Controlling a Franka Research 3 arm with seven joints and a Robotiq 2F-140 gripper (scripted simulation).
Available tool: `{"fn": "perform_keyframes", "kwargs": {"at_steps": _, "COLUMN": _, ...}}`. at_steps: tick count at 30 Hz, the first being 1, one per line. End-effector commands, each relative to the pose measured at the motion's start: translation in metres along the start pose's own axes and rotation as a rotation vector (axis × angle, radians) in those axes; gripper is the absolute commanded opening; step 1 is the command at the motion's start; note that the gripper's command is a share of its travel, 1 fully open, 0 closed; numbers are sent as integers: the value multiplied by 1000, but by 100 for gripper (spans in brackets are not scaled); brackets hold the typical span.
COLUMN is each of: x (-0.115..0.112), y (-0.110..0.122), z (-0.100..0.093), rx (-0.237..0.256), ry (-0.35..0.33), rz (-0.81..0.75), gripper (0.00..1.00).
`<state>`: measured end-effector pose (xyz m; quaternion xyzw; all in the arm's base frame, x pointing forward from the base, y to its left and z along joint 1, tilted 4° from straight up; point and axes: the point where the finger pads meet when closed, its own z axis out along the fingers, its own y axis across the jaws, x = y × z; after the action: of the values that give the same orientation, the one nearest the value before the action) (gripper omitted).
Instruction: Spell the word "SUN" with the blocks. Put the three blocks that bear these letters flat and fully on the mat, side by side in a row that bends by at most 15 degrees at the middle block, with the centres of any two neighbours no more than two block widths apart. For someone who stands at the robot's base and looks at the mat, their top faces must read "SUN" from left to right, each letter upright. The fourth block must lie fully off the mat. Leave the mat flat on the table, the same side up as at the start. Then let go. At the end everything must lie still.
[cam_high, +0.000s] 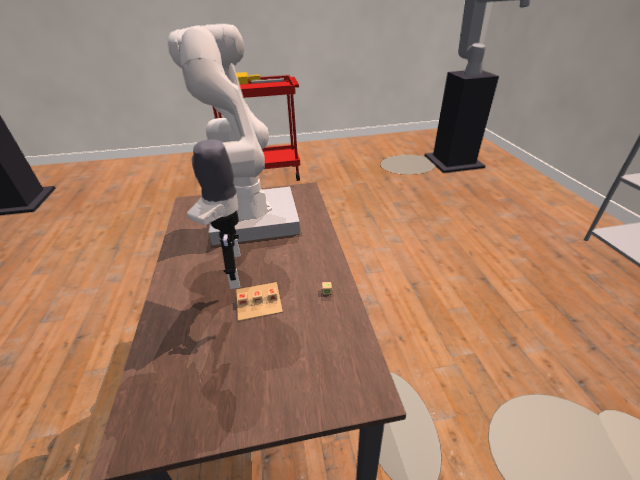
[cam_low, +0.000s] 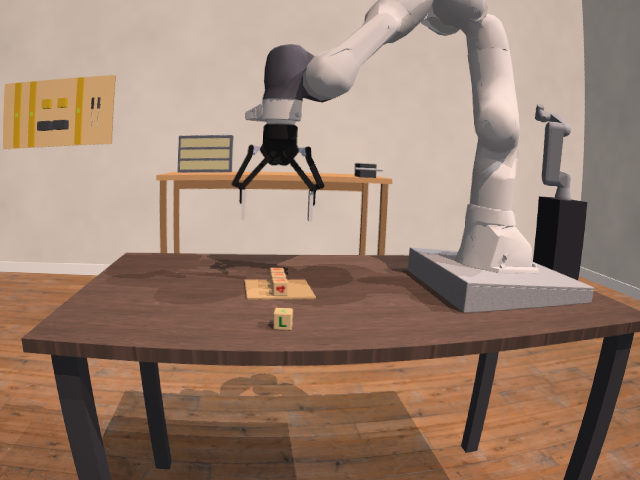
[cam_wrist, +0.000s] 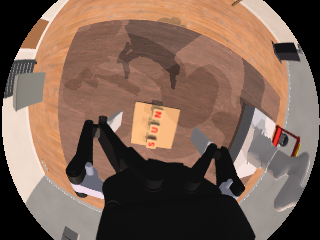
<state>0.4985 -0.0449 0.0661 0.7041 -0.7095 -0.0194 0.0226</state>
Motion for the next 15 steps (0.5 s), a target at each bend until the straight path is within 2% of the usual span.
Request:
{"fn": "perform_keyframes", "kwargs": {"at_steps": 1, "x": -2, "y": 3, "z": -15, "rx": -12, "ry": -5, "rz": -14, "gripper": 100}}
{"fn": "perform_keyframes", "kwargs": {"at_steps": 3, "x": -2, "y": 3, "z": -15, "rx": -12, "ry": -5, "rz": -14, "gripper": 100}}
{"fn": "perform_keyframes", "kwargs": {"at_steps": 10, "x": -2, "y": 3, "z": -40, "rx": -12, "ry": -5, "rz": -14, "gripper": 100}}
{"fn": "perform_keyframes", "kwargs": {"at_steps": 15, "x": -2, "y": 3, "z": -46, "rx": -12, "ry": -5, "rz": -14, "gripper": 100}}
